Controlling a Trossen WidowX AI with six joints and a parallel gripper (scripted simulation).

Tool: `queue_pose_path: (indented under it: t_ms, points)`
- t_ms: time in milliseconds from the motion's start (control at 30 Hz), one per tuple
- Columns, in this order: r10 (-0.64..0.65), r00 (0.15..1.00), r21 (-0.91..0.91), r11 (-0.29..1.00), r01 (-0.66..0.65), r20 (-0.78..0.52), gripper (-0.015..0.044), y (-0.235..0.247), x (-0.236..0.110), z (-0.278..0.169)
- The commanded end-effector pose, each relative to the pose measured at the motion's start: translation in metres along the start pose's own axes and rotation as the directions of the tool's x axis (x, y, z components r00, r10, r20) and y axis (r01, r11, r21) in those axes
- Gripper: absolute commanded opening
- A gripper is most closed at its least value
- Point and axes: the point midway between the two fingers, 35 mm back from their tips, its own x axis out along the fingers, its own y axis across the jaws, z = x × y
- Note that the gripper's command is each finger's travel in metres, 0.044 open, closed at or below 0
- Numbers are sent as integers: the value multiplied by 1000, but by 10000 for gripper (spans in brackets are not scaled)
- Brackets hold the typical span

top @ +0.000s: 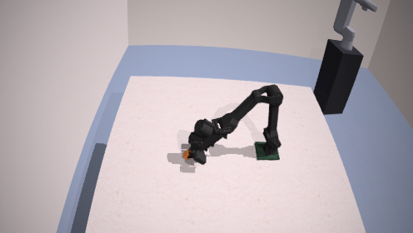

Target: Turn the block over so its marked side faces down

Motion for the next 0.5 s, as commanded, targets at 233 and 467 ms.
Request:
queue_pose_path:
  t_ms: [233,467]
  points:
    - [-7,987,-5,1000,8,163,0,-1,10,-10]
    - [-8,962,-1,1000,8,273,0,-2,7,-15]
